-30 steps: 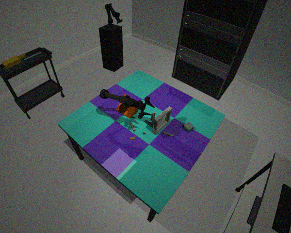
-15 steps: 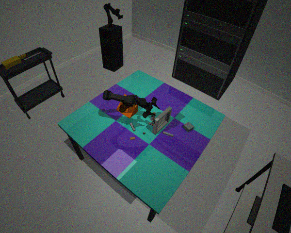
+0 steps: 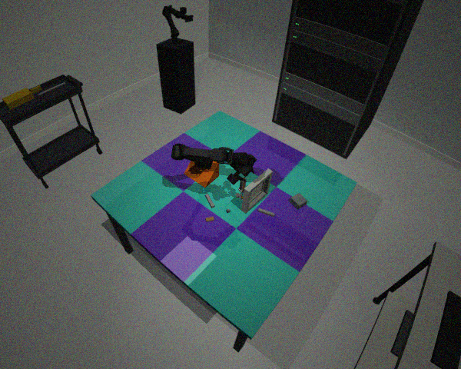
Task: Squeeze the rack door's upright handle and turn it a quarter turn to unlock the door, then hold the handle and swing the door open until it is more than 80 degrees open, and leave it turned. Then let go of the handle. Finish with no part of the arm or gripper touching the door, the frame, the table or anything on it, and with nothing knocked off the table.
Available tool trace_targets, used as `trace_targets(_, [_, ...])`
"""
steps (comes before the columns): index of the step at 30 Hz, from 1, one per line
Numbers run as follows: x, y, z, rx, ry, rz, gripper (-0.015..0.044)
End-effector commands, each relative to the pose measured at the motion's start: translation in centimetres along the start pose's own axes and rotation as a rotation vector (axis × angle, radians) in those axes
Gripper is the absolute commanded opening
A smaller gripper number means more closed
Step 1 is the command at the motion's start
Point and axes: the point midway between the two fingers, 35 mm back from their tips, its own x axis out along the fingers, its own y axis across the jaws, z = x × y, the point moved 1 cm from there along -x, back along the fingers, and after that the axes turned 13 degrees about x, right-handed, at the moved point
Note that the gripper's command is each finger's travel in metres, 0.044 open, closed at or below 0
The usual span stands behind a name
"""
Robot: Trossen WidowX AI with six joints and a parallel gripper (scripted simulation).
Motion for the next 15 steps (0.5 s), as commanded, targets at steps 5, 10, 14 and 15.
trace_targets(5, [0.8, -0.1, -1.6, -0.071, 0.093, -0.191, 0.0291])
trace_targets(10, [1.0, -0.2, -2.4, -0.117, 0.139, -0.309, 0.0291])
trace_targets(14, [1.1, -0.3, -3.0, -0.16, 0.166, -0.404, 0.0291])
trace_targets(15, [1.0, -0.3, -3.1, -0.172, 0.171, -0.427, 0.0291])
